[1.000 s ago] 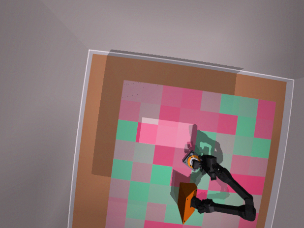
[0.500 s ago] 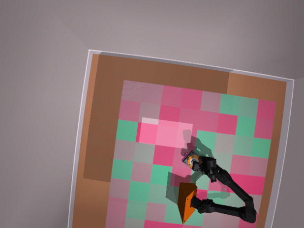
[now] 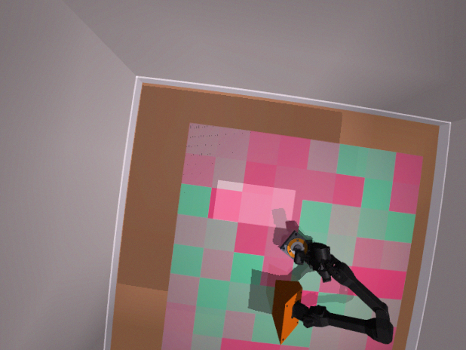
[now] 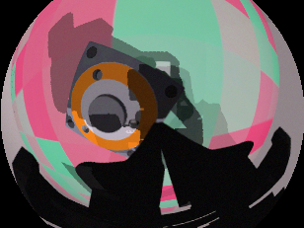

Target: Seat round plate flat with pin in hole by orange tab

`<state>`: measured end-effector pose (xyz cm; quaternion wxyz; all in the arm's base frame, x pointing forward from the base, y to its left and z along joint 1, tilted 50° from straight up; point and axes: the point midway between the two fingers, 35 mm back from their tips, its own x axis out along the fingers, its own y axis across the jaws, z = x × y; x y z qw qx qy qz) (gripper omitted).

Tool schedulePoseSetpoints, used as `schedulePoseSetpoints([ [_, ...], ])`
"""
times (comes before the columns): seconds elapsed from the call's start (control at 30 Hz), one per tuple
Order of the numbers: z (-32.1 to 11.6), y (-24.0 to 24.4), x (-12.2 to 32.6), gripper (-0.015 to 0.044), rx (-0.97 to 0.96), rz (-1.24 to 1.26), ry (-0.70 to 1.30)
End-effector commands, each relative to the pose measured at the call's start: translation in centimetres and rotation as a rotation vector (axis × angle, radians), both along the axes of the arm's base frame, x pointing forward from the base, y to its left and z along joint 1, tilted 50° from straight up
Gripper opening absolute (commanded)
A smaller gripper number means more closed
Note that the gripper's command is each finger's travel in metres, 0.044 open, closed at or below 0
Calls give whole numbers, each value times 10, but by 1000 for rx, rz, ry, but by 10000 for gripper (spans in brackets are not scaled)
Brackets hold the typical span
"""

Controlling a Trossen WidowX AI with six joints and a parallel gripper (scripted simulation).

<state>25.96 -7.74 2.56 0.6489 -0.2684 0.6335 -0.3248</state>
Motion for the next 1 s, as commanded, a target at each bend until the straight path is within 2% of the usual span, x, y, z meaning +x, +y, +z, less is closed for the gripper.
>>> schedulePoseSetpoints([
  [0.0, -3, 0, -5, 0, 4, -4, 5],
  [0.43, 24, 32, -5, 0, 6, -4, 6],
  [0.97, 19, 26, -4, 0, 3, 2, 8],
])
